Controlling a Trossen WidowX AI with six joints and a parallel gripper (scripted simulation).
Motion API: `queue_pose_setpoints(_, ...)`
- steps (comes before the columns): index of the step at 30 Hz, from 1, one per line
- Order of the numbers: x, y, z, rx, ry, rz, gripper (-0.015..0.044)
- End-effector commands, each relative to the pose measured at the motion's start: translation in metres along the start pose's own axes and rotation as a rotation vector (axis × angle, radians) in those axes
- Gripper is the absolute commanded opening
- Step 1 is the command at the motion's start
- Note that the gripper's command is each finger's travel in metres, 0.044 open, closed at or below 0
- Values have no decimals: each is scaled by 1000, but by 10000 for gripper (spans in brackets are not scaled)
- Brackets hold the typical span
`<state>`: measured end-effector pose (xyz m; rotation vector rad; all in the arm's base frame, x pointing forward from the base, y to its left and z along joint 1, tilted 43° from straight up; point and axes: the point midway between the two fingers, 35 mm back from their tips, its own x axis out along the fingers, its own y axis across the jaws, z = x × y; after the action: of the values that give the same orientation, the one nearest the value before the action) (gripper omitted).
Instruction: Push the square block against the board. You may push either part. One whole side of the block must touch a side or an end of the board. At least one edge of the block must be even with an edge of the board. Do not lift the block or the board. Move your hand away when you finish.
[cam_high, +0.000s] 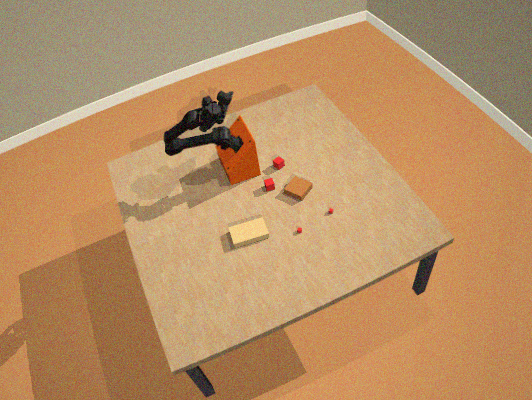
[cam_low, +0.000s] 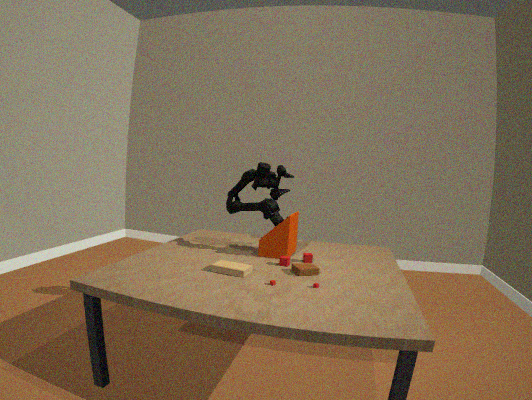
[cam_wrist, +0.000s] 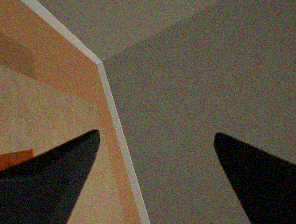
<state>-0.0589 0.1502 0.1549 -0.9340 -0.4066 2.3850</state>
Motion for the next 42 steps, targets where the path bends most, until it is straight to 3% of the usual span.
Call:
queue_pose_setpoints(1,0,0,0,0,0,0,374)
queue_pose_setpoints(15,-5,-55,-63,254,282,95,6)
queue_pose_setpoints(29,-7,-94,-175,554,616,222,0)
queue_pose_setpoints(42,-6,-84,-307,790,942,364,0)
